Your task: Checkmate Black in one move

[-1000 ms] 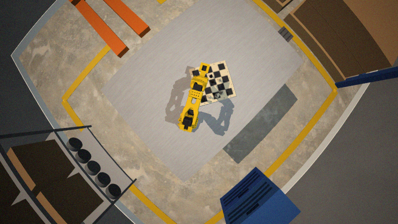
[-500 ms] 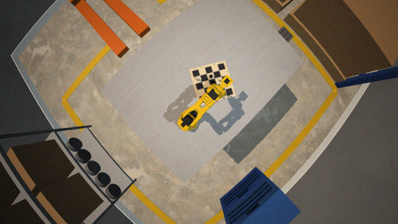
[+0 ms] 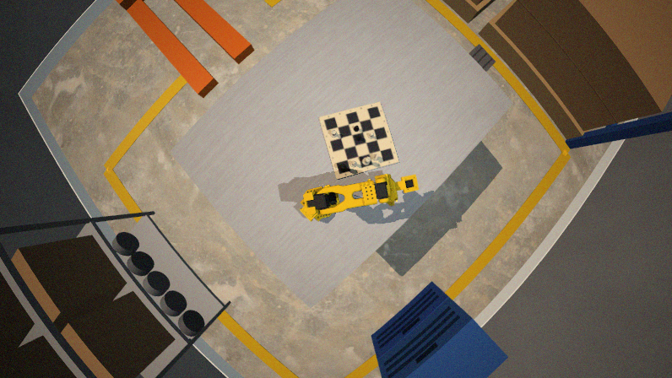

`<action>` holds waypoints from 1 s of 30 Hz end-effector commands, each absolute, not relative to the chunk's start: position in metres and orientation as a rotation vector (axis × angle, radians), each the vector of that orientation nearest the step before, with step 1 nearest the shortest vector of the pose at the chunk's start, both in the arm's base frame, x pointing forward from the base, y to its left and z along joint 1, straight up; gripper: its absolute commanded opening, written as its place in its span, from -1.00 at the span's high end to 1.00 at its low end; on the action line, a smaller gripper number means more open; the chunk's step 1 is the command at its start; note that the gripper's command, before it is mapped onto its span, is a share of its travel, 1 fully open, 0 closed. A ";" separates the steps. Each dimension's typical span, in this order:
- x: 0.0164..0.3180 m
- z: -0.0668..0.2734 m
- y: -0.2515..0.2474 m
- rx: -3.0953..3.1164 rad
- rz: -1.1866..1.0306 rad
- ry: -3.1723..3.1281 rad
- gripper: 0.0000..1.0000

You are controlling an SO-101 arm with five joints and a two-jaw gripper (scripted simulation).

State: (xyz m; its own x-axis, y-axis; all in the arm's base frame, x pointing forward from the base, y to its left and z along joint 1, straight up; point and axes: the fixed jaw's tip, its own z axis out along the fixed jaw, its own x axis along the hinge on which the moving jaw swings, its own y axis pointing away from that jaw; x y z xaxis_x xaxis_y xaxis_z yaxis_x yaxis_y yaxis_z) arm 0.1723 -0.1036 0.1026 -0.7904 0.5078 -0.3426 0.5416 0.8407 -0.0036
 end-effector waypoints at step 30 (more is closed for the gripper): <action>0.131 0.104 -0.151 1.199 -0.186 2.620 0.20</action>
